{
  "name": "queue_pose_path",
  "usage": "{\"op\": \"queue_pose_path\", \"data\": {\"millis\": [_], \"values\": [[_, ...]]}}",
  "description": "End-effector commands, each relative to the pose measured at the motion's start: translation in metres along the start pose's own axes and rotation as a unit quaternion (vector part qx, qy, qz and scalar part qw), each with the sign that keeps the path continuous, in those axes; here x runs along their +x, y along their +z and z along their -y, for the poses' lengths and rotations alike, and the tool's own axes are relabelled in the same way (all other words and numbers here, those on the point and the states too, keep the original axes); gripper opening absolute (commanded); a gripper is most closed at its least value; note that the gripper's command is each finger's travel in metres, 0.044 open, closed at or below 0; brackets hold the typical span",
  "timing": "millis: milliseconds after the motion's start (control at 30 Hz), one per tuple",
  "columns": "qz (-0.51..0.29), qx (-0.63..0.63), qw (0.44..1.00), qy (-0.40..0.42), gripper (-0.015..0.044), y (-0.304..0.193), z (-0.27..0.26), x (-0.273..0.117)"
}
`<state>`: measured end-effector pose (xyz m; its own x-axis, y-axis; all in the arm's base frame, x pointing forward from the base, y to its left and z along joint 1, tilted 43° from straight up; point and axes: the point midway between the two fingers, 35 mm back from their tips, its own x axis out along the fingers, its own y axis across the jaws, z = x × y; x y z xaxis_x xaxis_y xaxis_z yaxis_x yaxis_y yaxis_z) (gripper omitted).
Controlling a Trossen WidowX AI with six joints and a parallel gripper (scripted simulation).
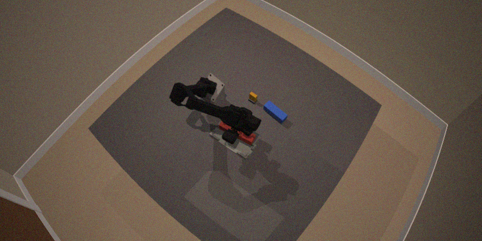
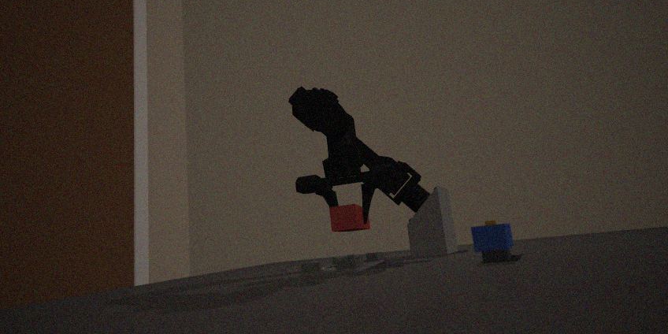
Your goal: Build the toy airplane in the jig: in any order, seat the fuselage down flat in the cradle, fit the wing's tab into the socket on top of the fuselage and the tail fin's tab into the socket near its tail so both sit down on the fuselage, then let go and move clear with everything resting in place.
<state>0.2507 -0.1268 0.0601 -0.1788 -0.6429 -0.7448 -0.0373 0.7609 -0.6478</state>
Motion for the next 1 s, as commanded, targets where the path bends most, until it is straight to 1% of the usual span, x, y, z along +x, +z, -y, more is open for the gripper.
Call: {"op": "queue_pose_path", "data": {"millis": [0, 167, 400, 433, 967], "values": [[0.005, 0.0, 1.0, -0.006, 0.0, -0.0055, 0.0119, 0.002], [0.003, -0.002, 1.0, -0.009, 0.0, -0.0108, 0.02, 0.006], [0.003, -0.002, 1.0, -0.009, 0.0184, -0.0108, 0.0202, 0.0061], [0.003, -0.002, 1.0, -0.009, 0.0195, -0.0108, 0.0202, 0.0061], [0.003, -0.002, 1.0, -0.009, 0.0195, -0.0108, 0.0202, 0.0061]]}}
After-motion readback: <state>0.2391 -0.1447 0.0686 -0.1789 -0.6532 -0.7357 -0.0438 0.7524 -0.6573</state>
